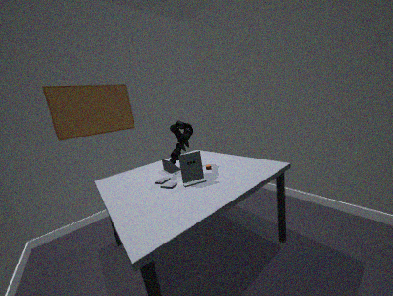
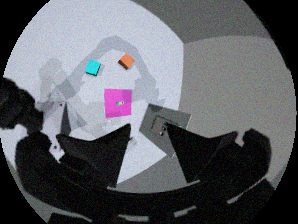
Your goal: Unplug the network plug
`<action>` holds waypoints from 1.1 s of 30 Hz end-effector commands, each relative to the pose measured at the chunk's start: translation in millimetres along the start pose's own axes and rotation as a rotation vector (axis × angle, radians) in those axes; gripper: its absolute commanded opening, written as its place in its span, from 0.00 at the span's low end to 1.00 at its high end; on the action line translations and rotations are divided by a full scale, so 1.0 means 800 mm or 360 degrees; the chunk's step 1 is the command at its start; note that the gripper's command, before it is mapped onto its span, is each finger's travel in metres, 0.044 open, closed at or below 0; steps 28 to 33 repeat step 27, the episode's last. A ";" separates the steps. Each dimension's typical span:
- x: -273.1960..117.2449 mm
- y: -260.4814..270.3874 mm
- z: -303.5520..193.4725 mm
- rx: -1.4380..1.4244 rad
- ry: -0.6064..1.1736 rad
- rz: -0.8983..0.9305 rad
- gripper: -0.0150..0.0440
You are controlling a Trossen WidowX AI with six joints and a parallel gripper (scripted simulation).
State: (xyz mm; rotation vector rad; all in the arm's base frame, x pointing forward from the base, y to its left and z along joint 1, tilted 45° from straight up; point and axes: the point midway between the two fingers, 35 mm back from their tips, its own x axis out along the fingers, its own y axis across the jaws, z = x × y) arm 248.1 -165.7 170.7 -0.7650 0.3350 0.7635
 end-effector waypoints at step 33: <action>0.000 0.000 0.000 -0.0001 -0.0009 -0.0001 1.00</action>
